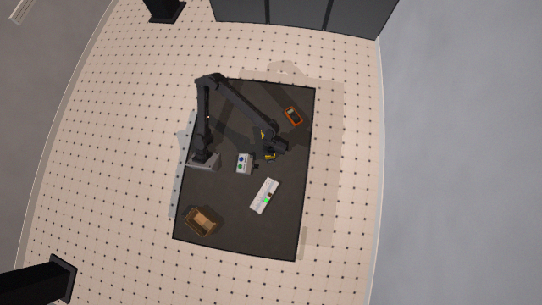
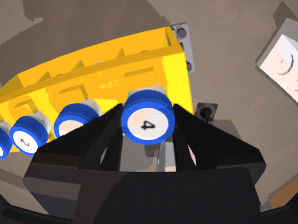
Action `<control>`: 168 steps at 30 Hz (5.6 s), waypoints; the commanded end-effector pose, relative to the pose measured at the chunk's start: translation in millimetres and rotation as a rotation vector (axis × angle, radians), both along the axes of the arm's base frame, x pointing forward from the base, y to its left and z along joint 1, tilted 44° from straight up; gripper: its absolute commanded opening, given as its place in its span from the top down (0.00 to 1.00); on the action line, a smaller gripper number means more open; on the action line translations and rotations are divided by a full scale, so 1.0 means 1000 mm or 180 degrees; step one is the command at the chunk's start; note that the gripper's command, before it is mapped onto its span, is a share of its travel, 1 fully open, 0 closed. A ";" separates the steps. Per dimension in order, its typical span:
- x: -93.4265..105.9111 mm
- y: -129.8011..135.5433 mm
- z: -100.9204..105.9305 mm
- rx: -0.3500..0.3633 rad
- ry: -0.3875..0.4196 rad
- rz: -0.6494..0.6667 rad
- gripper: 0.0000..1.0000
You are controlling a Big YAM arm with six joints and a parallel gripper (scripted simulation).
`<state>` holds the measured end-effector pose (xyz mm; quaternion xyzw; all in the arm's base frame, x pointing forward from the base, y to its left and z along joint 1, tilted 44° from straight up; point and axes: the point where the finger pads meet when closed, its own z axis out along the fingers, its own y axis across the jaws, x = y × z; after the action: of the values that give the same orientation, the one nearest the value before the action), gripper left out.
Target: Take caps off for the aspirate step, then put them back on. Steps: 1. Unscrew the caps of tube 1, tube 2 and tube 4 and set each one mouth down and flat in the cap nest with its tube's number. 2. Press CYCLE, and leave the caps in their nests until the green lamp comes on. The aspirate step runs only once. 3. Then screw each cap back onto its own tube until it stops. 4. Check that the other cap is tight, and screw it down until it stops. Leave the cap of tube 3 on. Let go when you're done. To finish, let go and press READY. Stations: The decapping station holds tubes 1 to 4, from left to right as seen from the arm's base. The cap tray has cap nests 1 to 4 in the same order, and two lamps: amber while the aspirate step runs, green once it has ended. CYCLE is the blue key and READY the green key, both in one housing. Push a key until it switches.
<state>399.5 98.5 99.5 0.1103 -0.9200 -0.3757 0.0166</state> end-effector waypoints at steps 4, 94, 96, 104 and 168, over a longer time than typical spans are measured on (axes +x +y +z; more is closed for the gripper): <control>0.008 0.001 0.007 0.0003 -0.0094 0.0039 1.00; 0.008 0.001 0.008 0.0003 -0.0094 0.0039 1.00; 0.008 0.001 0.008 0.0003 -0.0094 0.0039 1.00; 0.009 0.008 0.008 -0.0086 0.0451 -0.0462 1.00; 0.011 0.008 0.010 0.0045 -0.0330 0.0337 0.51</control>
<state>399.0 98.4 99.7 0.0843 -0.9227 -0.3750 0.0286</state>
